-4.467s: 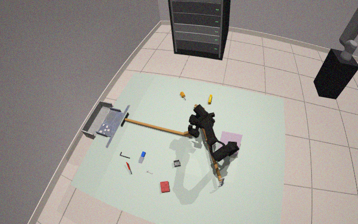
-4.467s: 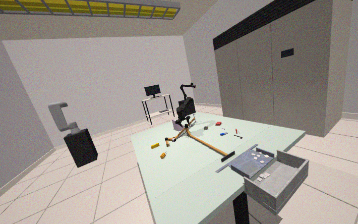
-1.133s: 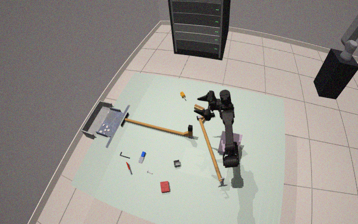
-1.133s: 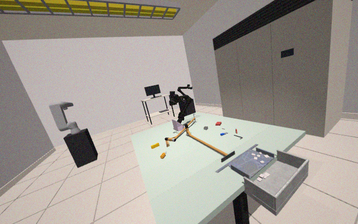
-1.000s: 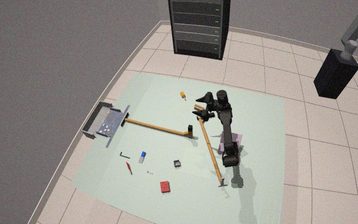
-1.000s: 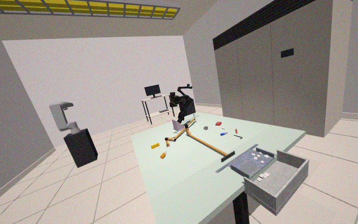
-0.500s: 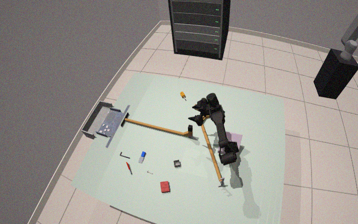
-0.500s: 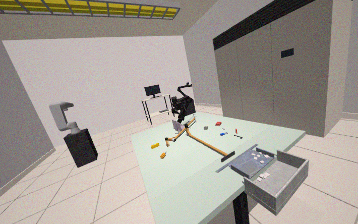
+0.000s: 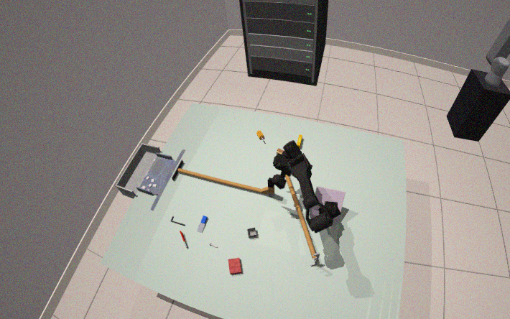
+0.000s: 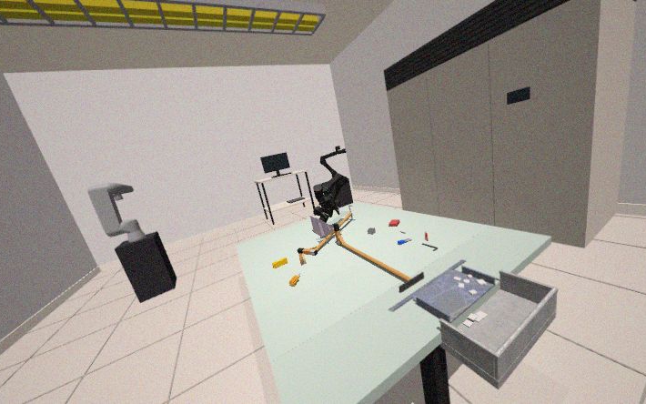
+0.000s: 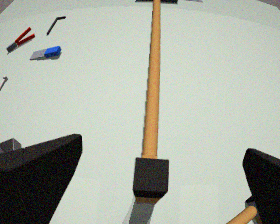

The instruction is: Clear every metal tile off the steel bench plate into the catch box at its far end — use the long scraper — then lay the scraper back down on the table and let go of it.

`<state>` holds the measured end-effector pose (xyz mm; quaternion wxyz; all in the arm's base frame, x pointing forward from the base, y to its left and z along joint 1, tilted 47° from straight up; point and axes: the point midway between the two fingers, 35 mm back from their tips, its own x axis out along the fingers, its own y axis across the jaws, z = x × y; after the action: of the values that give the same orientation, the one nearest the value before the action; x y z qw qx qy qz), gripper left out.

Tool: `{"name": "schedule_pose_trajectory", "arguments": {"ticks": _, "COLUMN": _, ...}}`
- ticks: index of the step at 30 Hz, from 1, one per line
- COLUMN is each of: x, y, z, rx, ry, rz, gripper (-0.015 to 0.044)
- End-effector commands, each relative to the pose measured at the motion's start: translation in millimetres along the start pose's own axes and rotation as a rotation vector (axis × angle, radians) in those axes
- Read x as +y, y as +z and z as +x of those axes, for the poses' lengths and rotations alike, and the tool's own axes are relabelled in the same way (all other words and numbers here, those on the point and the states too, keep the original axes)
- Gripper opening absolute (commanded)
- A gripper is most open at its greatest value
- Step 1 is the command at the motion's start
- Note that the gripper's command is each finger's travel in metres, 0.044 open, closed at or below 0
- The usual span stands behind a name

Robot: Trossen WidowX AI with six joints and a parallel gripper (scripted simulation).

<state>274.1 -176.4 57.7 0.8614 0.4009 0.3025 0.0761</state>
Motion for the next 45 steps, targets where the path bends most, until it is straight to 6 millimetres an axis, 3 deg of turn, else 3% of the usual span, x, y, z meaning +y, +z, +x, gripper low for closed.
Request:
{"name": "schedule_pose_trajectory", "arguments": {"ticks": 1, "x": 1.3, "y": -21.4, "z": 14.3, "rx": 0.082, "ry": -0.008, "rz": -0.007, "gripper": 0.0440}}
{"name": "schedule_pose_trajectory", "arguments": {"ticks": 6, "x": 4.3, "y": -45.4, "z": 28.2, "rx": 0.178, "ry": -0.011, "rz": -0.021, "gripper": 0.0440}}
{"name": "schedule_pose_trajectory", "arguments": {"ticks": 10, "x": 4.7, "y": -48.7, "z": 29.9, "rx": 0.191, "ry": -0.012, "rz": -0.024, "gripper": 0.0440}}
{"name": "schedule_pose_trajectory", "arguments": {"ticks": 29, "x": 4.9, "y": -18.4, "z": -15.3, "rx": 0.183, "ry": -0.003, "rz": -0.027, "gripper": 0.0440}}
{"name": "schedule_pose_trajectory", "arguments": {"ticks": 45, "x": 4.3, "y": -47.9, "z": 11.0, "rx": 0.183, "ry": -0.002, "rz": -0.027, "gripper": 0.0440}}
